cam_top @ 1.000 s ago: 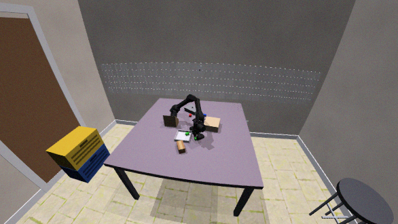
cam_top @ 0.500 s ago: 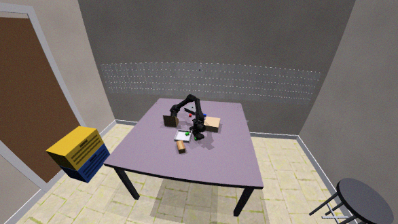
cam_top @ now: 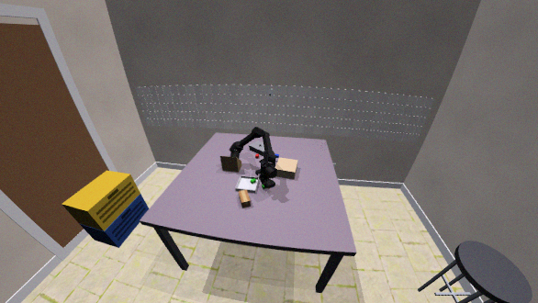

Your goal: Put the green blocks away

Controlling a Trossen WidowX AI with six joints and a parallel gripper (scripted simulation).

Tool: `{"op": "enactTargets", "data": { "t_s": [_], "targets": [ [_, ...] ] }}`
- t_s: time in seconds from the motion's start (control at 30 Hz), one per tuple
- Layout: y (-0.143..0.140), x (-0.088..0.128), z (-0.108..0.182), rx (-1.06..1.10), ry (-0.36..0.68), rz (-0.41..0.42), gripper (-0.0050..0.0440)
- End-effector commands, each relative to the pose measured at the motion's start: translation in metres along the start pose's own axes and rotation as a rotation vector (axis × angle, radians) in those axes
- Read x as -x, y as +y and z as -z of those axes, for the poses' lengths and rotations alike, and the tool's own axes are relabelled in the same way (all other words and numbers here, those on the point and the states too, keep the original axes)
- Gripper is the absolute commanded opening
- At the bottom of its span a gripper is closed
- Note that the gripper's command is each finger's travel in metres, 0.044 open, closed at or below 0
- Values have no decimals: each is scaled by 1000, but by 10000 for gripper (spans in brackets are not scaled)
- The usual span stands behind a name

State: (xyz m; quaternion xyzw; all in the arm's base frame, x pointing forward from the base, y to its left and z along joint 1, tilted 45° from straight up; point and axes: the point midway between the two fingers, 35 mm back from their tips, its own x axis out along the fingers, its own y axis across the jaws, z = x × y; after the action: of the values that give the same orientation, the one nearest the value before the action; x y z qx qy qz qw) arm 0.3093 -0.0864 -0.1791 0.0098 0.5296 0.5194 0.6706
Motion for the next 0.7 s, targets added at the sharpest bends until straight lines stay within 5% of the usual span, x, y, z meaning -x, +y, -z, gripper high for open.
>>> {"op": "enactTargets", "data": {
  "t_s": [0.0,0.67],
  "targets": [
    [-2,7,-3,11,2,12,0],
    [-1,118,-3,11,2,12,0]
  ]
}}
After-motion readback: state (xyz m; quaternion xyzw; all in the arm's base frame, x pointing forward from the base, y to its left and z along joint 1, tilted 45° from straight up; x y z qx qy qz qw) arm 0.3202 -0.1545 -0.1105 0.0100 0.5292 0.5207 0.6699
